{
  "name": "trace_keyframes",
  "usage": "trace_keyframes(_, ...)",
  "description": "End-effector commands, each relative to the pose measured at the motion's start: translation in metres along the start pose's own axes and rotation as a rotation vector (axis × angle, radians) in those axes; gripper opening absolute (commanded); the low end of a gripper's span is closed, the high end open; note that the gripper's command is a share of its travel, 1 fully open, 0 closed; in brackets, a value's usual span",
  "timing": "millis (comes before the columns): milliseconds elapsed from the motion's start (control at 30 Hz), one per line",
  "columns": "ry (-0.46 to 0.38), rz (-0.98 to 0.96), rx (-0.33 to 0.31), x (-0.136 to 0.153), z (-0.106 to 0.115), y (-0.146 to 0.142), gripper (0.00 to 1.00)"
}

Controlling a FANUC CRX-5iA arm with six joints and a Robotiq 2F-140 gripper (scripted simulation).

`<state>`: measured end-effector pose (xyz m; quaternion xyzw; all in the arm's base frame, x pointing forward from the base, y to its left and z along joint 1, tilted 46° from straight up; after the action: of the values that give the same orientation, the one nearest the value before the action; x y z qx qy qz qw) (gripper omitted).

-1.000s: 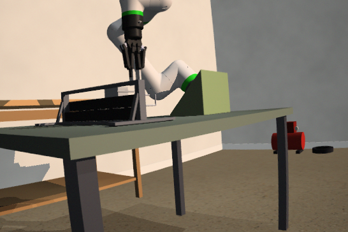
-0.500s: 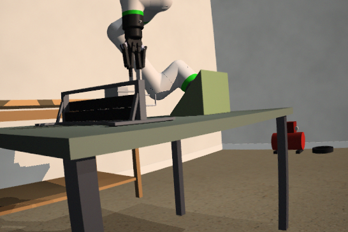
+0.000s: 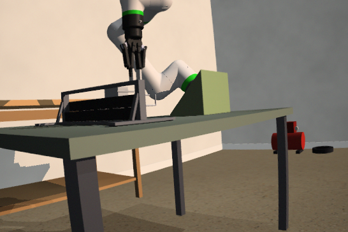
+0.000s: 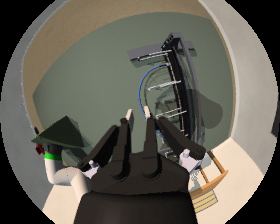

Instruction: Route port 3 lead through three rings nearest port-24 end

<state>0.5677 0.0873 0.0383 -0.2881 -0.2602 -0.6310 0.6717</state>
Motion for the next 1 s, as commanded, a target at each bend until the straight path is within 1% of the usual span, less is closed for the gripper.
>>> trace_keyframes(0,0.0,0.0,0.0,0.0,0.0,0.0,0.2)
trace_keyframes(467,0.002,0.001,0.002,0.0,-0.005,0.0,0.2)
trace_keyframes(967,0.002,0.001,0.002,-0.001,-0.035,0.001,0.2)
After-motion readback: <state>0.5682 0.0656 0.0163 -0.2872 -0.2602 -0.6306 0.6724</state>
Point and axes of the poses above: the point where the finger pads meet when closed, its own z axis back along the fingers, its own y axis across the jaws, x = y × z, the point moved 4 cm from there along z, back along the fingers, and after that the axes turned 12 degrees about z, right-handed, at the moved point
